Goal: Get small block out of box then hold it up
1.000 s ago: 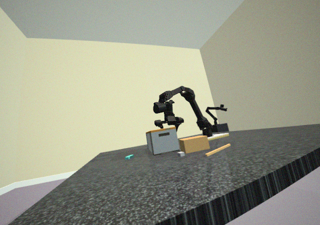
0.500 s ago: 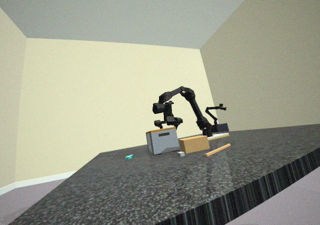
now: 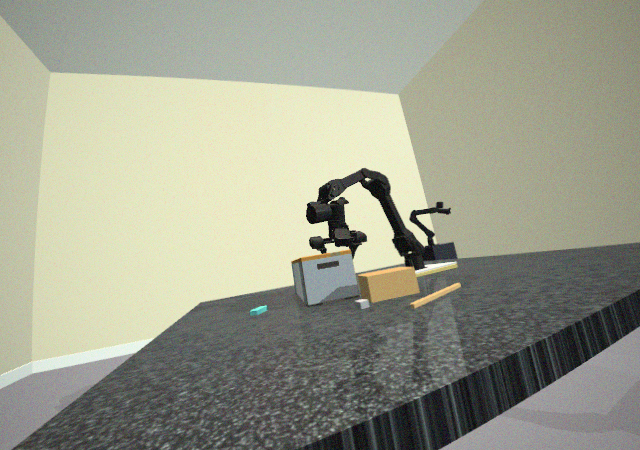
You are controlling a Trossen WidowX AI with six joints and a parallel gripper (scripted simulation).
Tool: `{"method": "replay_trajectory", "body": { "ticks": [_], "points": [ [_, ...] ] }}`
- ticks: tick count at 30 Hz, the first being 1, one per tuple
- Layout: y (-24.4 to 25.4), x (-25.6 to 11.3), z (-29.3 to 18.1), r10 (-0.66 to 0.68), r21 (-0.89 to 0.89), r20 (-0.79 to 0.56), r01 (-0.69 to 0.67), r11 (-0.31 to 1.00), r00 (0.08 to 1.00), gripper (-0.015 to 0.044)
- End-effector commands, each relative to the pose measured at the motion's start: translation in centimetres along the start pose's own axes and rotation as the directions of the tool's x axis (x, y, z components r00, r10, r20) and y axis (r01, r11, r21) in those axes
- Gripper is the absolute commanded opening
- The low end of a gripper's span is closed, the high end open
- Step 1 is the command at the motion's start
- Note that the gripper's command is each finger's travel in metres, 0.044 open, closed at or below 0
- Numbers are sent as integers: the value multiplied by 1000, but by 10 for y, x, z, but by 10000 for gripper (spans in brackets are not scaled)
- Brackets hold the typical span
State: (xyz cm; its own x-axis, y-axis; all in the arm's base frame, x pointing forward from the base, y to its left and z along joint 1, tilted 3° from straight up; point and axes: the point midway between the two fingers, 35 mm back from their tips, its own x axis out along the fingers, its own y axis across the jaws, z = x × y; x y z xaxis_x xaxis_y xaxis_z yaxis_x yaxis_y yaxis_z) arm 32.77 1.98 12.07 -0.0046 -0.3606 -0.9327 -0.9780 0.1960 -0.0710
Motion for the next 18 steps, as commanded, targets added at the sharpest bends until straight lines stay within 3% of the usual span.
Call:
{"method": "replay_trajectory", "body": {
  "ticks": [1,18],
  "points": [
    [2,3,-4,3,-3,-3,-3,1000,1000,400],
    [2,8,-20,3,-3,-5,-3,1000,1000,400]
  ]
}}
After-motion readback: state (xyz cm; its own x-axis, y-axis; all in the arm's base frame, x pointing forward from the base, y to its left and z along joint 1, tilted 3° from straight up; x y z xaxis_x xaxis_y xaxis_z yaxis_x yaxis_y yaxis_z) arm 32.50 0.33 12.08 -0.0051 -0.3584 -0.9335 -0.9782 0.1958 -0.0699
